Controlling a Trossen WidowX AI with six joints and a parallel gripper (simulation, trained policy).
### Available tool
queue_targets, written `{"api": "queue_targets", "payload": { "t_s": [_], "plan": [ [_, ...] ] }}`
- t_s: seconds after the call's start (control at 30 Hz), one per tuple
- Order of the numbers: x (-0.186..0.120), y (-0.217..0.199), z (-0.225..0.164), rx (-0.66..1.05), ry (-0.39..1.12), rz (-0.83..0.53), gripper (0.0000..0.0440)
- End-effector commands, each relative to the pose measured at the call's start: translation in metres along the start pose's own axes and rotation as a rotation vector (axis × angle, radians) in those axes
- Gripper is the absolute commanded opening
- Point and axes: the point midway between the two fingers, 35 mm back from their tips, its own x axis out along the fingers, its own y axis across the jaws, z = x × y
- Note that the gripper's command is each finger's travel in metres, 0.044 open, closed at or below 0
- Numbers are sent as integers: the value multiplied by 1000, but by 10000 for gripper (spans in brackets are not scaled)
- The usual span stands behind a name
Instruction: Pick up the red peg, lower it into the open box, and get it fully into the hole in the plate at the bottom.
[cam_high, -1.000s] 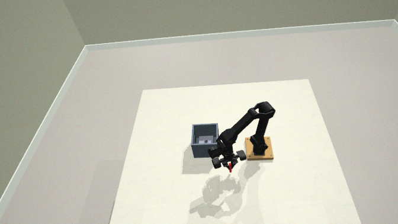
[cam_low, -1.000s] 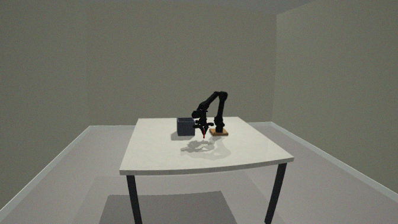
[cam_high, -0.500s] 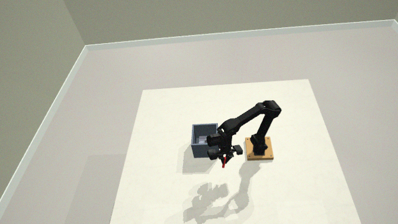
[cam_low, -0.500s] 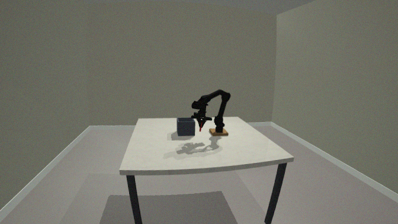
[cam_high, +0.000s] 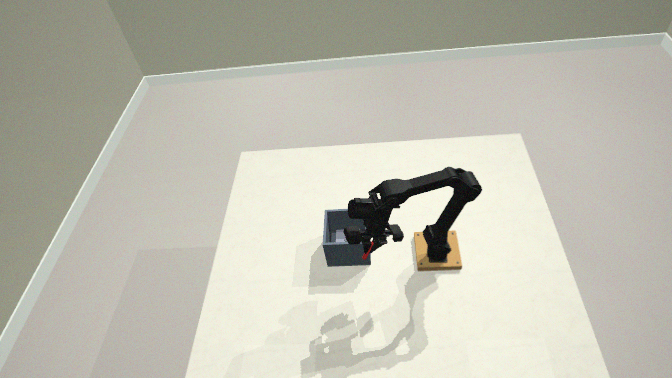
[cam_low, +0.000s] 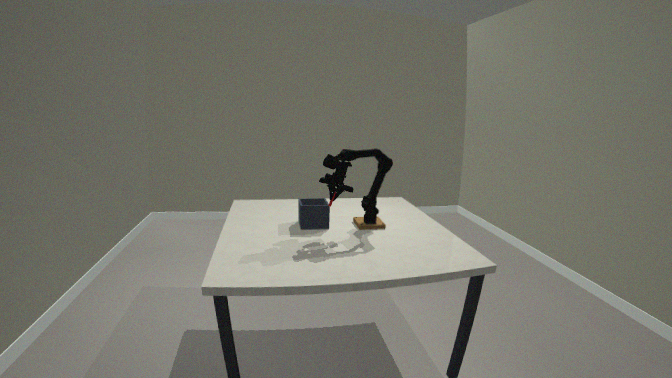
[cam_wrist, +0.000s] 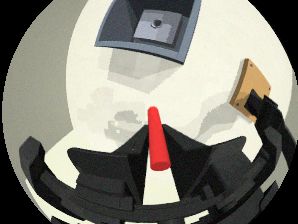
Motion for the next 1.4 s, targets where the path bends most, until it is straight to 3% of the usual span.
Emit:
{"api": "queue_targets", "payload": {
  "t_s": [0.0, 0.7, 1.37],
  "plan": [
    [-11, 3, 14, 4, -43, 14, 0],
    [-16, 0, 86, 90, -153, -79, 0],
    [8, -1, 138, 130, -140, -150, 0]
  ]
}}
